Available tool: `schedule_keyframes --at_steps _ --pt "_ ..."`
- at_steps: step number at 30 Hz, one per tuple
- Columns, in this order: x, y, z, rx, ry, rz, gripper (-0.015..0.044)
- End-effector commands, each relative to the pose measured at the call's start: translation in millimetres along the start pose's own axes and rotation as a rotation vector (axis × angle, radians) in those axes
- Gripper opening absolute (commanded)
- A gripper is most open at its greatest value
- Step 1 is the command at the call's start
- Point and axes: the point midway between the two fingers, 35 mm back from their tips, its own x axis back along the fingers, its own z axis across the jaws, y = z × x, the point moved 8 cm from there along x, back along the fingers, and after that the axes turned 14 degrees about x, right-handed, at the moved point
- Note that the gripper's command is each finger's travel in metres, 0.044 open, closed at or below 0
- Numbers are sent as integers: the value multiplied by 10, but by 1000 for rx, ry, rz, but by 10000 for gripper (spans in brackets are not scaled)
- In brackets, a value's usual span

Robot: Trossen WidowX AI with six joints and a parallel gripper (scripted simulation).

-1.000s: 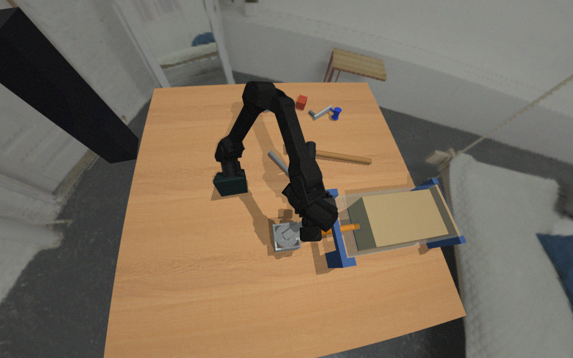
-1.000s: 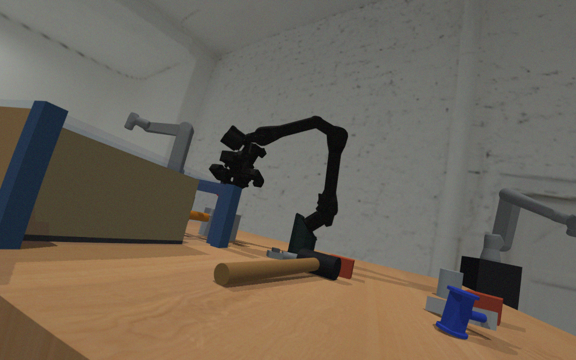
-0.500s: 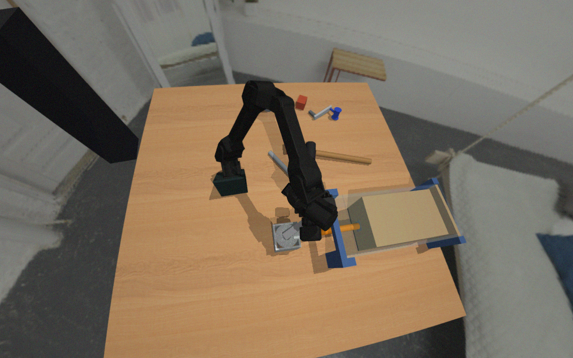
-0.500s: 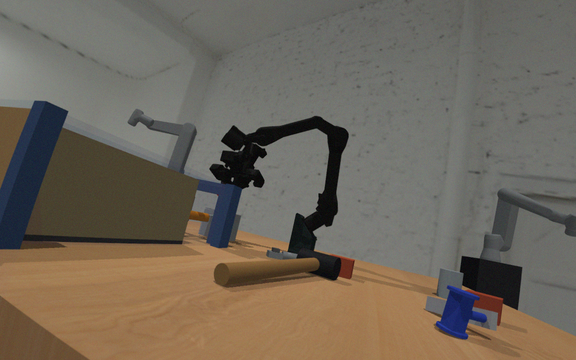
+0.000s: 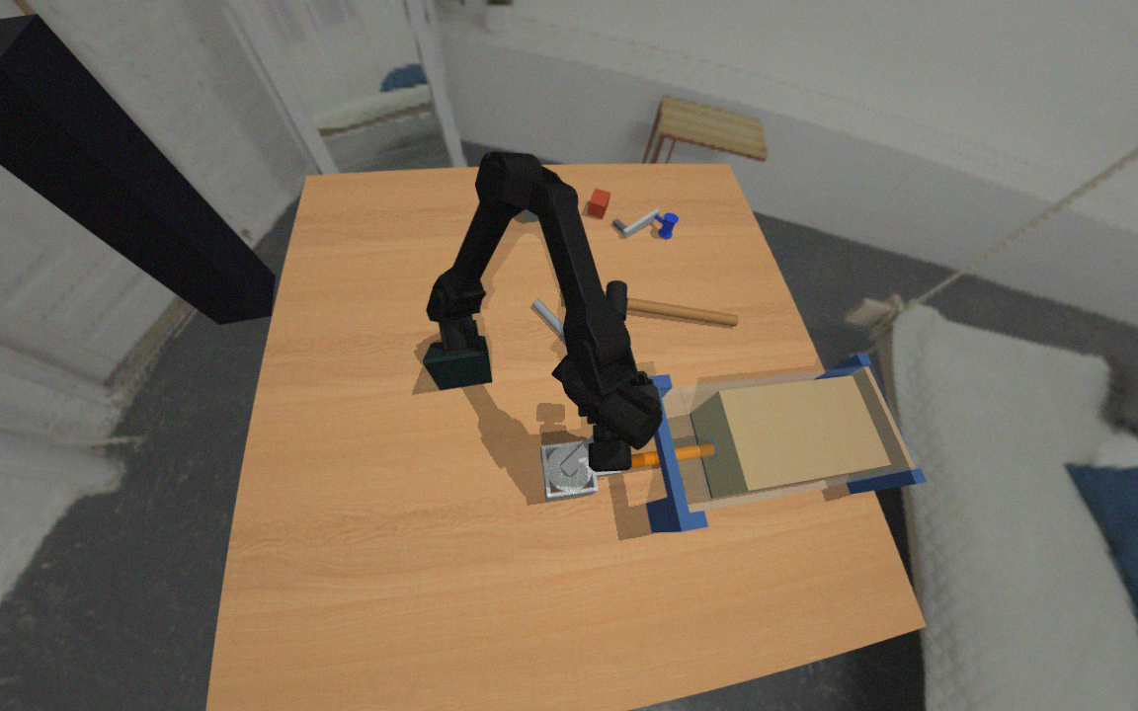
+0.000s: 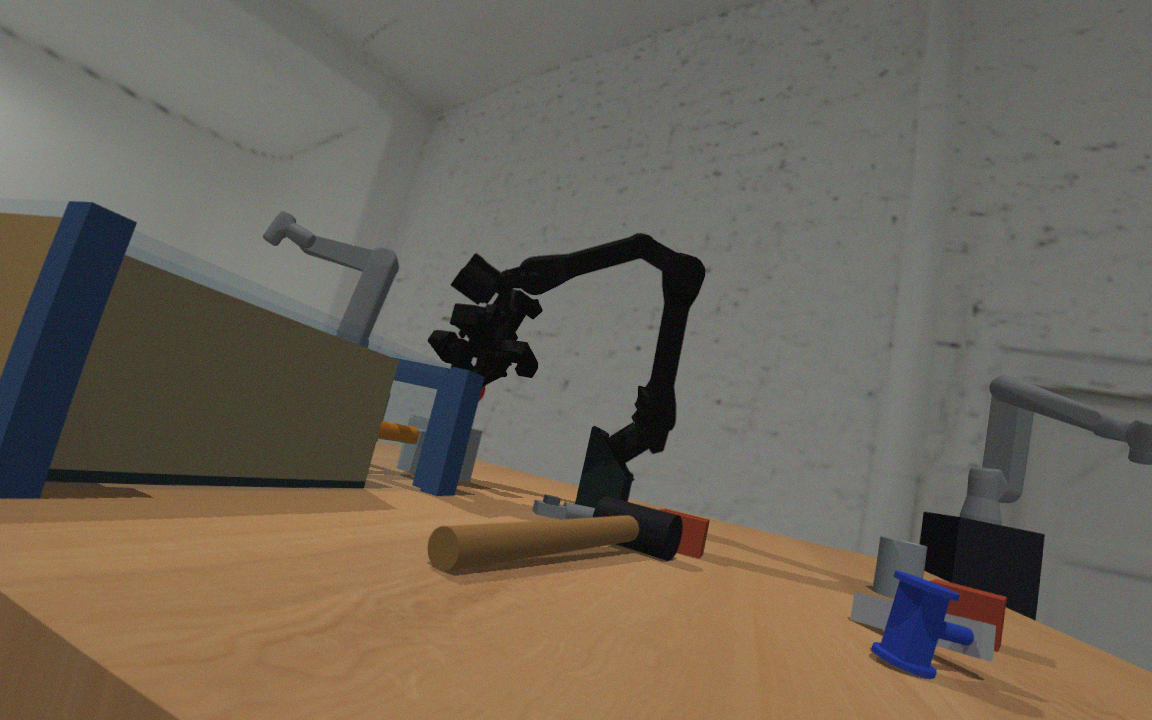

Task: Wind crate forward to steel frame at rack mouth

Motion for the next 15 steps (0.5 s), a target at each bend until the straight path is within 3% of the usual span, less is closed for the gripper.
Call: schedule_keyframes --at_steps 1,15 --pt "2 -59 63 -9 9 6 0" --pt "73 -181 205 -11 9 7 0"
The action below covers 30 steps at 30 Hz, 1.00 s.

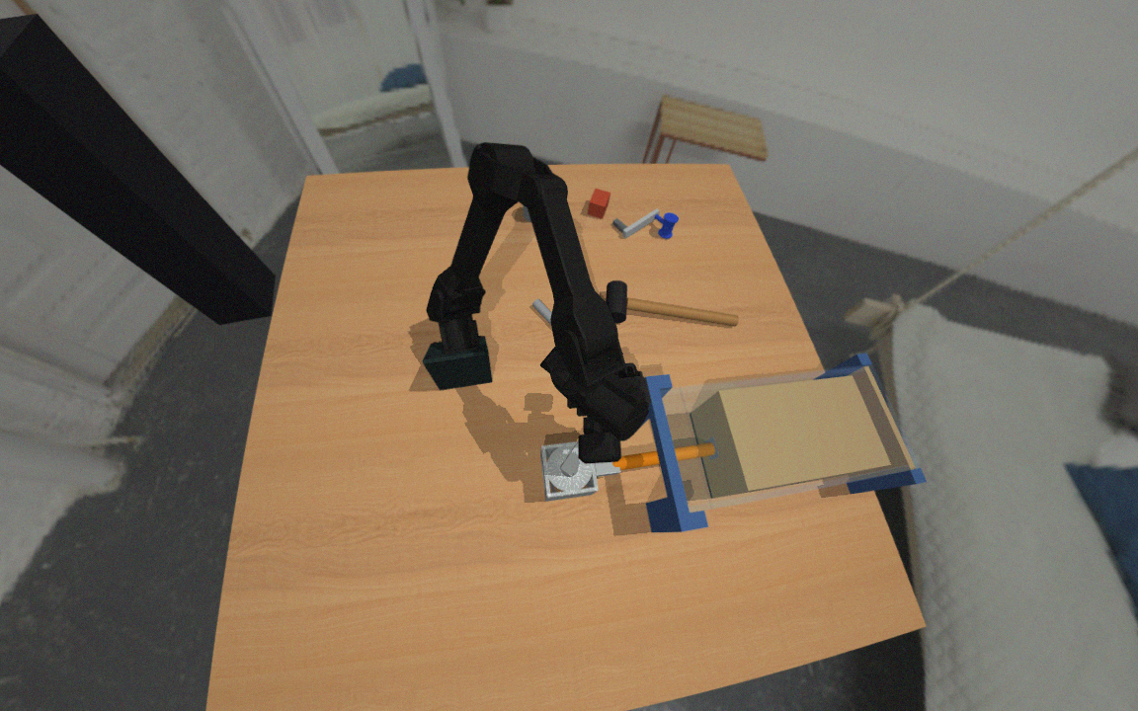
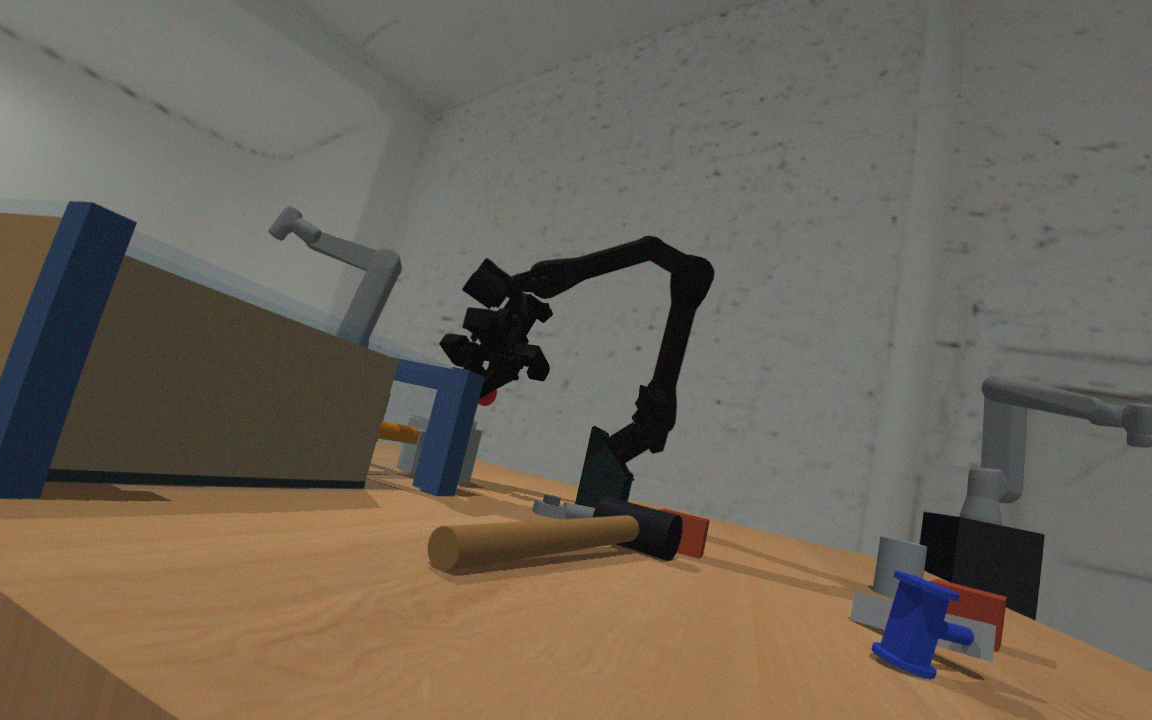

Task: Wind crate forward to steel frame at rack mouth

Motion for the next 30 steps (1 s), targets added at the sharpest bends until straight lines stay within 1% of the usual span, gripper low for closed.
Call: schedule_keyframes --at_steps 1,30 --pt "11 -76 61 -12 8 12 0" --pt "185 -406 251 -14 8 14 0"
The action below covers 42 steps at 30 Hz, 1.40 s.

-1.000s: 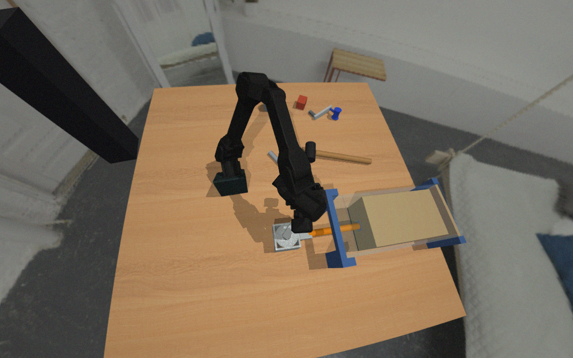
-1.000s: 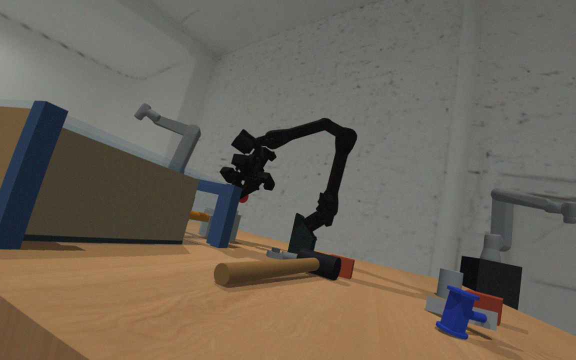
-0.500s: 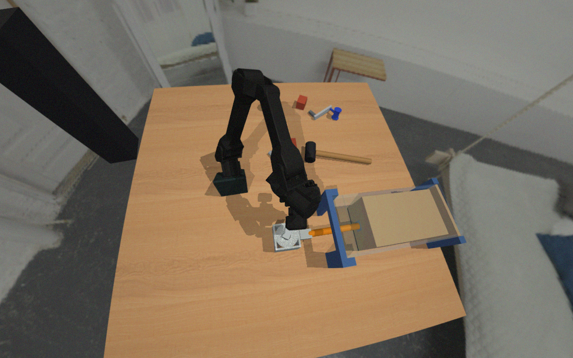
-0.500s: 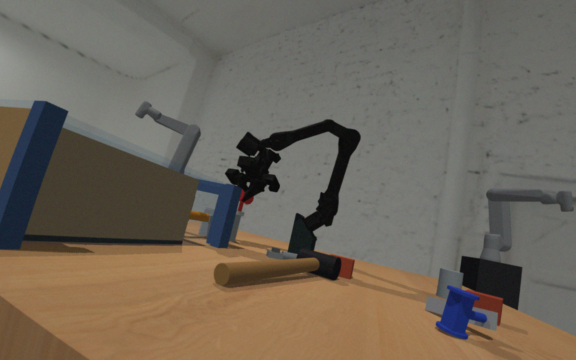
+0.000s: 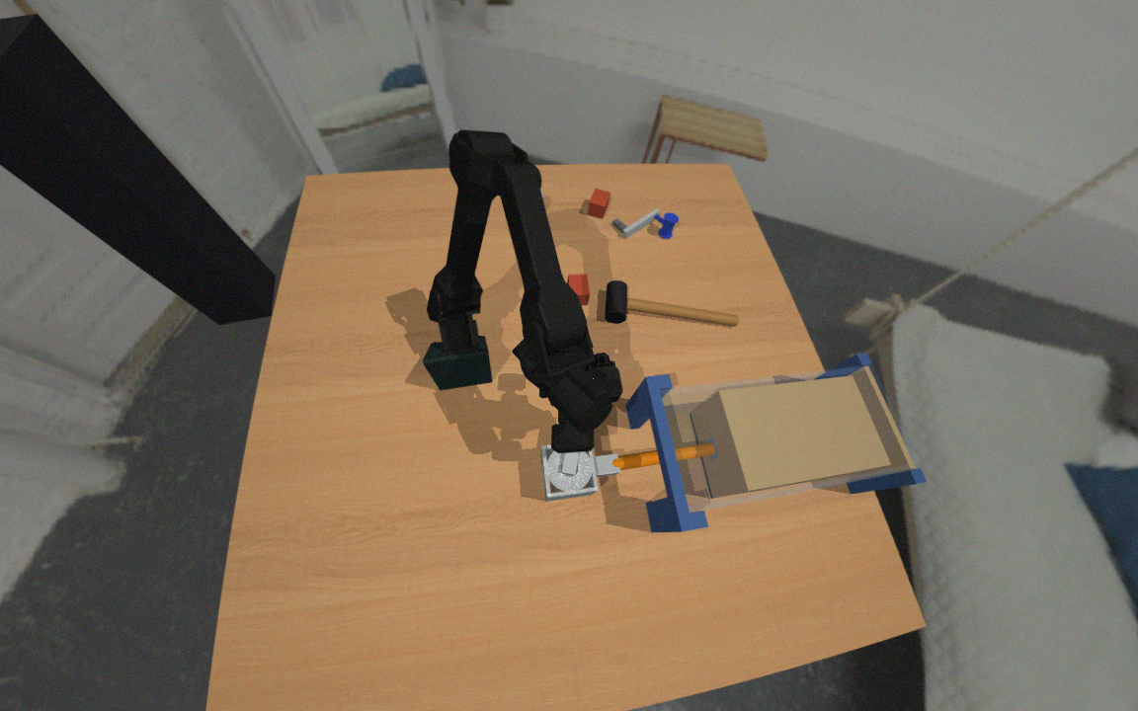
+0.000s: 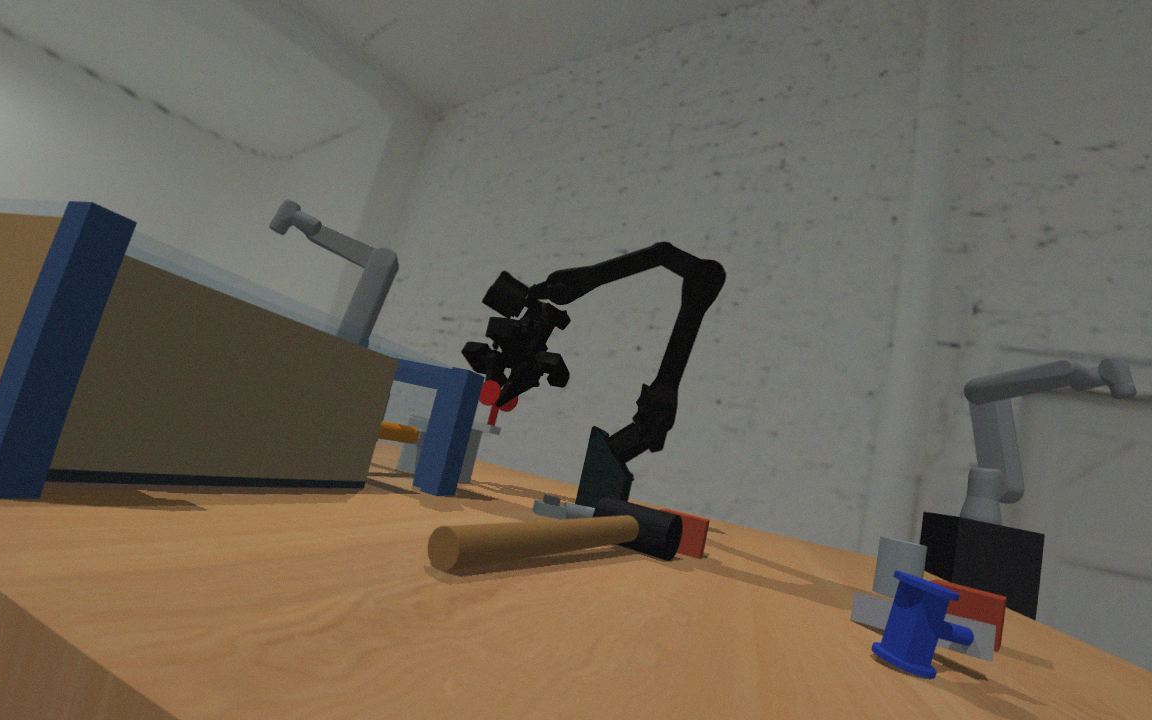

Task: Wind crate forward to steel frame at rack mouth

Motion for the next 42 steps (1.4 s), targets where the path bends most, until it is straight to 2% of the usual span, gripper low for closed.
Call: schedule_keyframes --at_steps 1,42 --pt "14 -88 30 -9 2 16 0" --pt "266 -626 9 -12 0 20 0"
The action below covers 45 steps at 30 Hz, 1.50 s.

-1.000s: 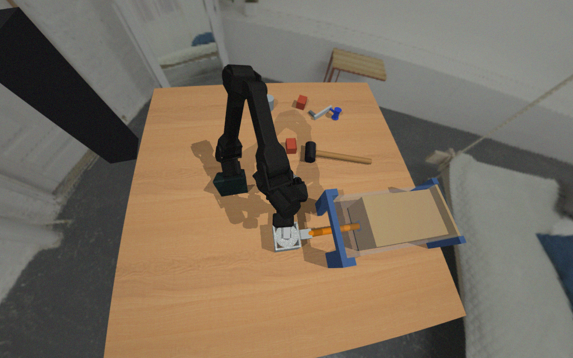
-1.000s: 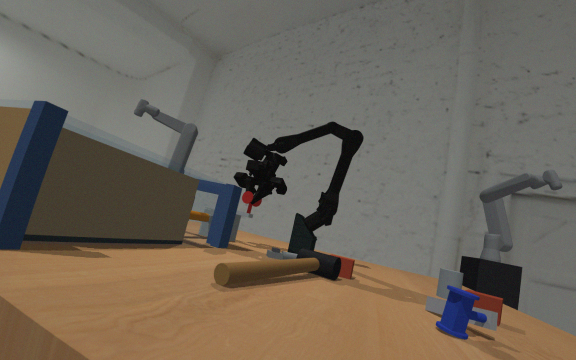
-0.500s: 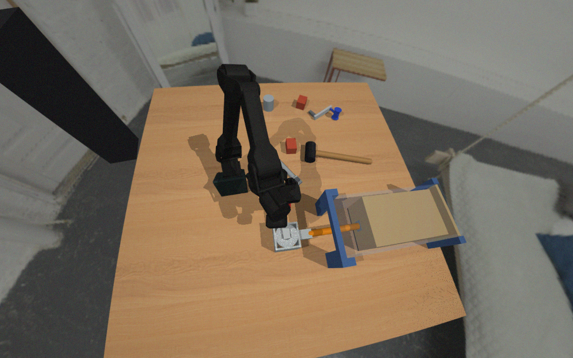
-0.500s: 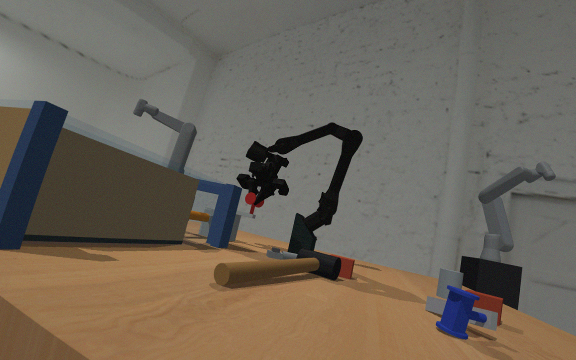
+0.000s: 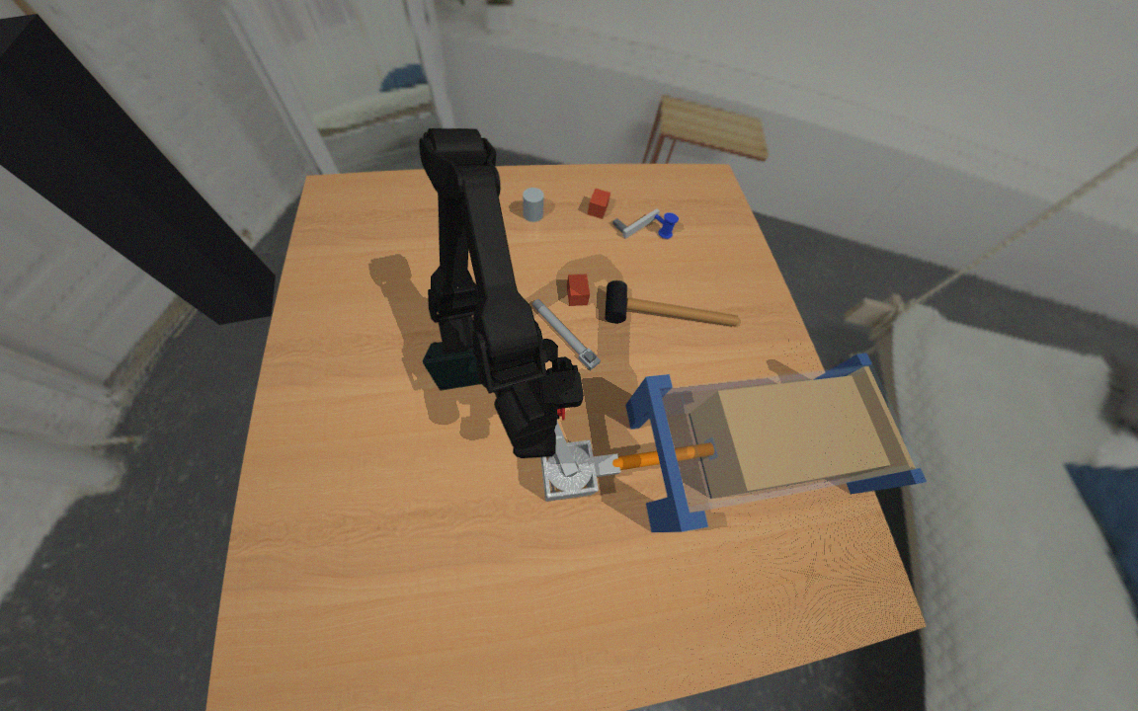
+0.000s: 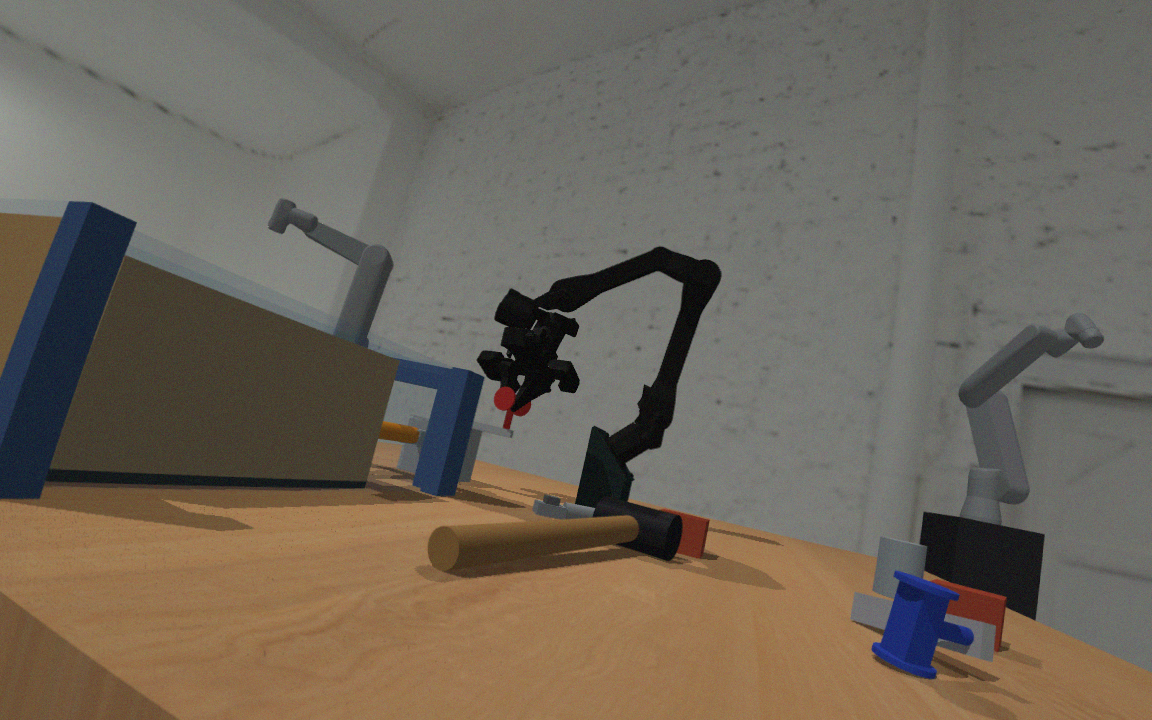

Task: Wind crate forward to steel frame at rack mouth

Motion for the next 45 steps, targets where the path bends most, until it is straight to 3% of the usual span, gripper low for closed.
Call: schedule_keyframes --at_steps 1,45 --pt "21 -98 -22 -4 -8 28 0" --pt "214 -567 -398 -5 -13 32 0"
